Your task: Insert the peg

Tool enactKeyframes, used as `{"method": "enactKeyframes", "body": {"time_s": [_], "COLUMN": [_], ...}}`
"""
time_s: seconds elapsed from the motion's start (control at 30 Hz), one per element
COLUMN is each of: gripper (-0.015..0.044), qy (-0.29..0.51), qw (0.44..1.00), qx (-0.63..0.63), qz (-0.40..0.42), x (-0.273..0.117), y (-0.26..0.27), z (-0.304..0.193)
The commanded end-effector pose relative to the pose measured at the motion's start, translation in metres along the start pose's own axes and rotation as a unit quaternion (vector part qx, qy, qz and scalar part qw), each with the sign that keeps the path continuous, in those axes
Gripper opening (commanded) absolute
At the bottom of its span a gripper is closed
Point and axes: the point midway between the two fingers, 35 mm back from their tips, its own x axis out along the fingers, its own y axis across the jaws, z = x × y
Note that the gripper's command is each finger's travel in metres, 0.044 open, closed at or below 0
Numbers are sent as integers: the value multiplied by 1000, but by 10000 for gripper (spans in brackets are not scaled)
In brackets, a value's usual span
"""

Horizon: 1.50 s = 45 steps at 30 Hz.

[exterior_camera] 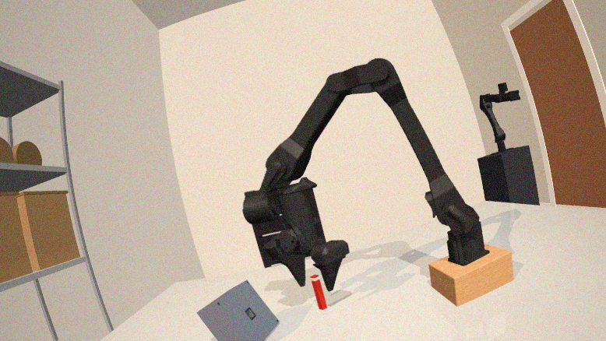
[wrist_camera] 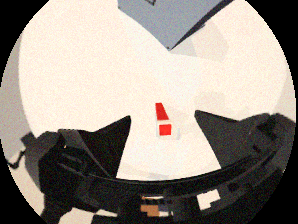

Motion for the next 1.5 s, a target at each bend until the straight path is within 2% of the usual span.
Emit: {"method": "enactKeyframes", "body": {"time_s": [0.0,0.3,0.83,0.93,1.17,1.47], "gripper": [440,440,20,0,0,0], "qy": [6,6,2,2,2,4], "qw": [1000,1000,1000,1000,1000,1000], "qx": [2,2,0,0,0,1], "qz": [4,4,3,3,3,3], "x": [11,13,10,10,6,-32], "y": [2,2,2,2,1,0], "z": [-2,-2,-1,-1,-1,1]}}
